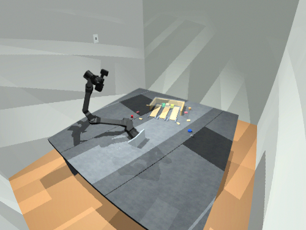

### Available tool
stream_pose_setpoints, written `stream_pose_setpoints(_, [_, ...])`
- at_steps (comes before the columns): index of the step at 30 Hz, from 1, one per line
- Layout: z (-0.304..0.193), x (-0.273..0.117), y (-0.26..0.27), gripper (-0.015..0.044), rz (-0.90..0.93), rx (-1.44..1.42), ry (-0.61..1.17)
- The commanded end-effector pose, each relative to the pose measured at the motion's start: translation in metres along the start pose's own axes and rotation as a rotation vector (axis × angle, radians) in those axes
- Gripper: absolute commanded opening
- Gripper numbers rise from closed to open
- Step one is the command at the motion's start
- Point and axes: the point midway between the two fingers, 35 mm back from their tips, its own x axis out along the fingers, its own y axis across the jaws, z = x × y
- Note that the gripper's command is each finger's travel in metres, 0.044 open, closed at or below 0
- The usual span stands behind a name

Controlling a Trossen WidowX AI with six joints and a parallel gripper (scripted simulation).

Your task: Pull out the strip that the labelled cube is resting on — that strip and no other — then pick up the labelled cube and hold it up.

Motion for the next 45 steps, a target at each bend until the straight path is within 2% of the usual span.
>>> stream_pose_setpoints(1, [-0.05, 0.027, -0.031, 0.04, -0.002, 0.133, 0.081])
stream_pose_setpoints(7, [-0.146, 0.054, -0.073, 0.04, -0.024, 0.363, 0.209])
stream_pose_setpoints(13, [-0.249, 0.059, -0.097, 0.04, -0.06, 0.61, 0.322])
stream_pose_setpoints(19, [-0.354, 0.044, -0.099, 0.04, -0.111, 0.884, 0.421])
stream_pose_setpoints(26, [-0.46, 0.007, -0.069, 0.04, -0.183, 1.224, 0.507])
stream_pose_setpoints(28, [-0.476, -0.001, -0.06, 0.04, -0.197, 1.285, 0.519])
stream_pose_setpoints(34, [-0.478, -0.002, -0.059, 0.04, -0.198, 1.293, 0.52])
stream_pose_setpoints(37, [-0.484, 0.007, -0.06, 0.0321, -0.165, 1.287, 0.568])
stream_pose_setpoints(45, [-0.519, 0.052, -0.052, 0.0111, 0.063, 1.239, 0.837])
